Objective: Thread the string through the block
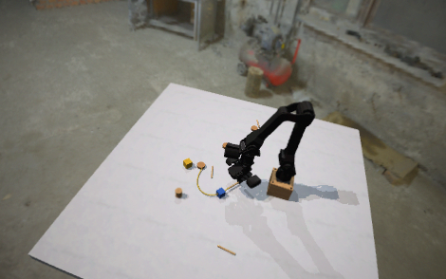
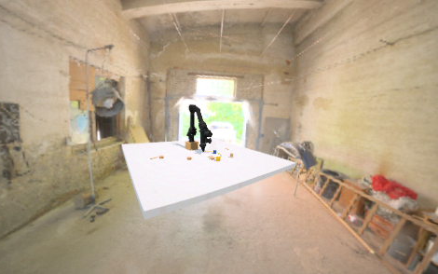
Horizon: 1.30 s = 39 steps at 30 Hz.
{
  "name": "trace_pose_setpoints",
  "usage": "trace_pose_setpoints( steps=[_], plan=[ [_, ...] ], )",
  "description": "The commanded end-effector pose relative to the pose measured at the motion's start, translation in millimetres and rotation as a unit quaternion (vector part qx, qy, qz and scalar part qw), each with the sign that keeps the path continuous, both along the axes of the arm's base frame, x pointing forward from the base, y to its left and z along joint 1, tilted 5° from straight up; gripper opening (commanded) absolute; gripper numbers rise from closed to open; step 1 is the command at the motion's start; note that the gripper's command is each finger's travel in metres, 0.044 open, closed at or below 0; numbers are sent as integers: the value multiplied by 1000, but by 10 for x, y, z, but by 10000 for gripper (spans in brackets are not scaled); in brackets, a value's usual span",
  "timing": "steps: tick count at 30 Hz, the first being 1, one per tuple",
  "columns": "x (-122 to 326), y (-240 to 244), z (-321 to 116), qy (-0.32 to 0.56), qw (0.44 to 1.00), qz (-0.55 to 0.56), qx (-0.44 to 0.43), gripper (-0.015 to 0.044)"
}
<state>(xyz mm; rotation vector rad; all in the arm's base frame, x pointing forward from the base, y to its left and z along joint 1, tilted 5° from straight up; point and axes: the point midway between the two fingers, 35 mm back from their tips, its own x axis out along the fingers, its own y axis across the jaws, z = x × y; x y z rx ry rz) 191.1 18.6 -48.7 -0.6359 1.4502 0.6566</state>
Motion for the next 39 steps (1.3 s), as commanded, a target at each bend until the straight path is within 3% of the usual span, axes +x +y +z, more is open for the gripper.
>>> trace_pose_setpoints(
  steps=[1, 39],
  plan=[
    [-52, -30, 3, 0, 1000, 0, 0, 0],
    [-146, -148, -102, 4, 1000, -2, 3, 0]
  ],
)
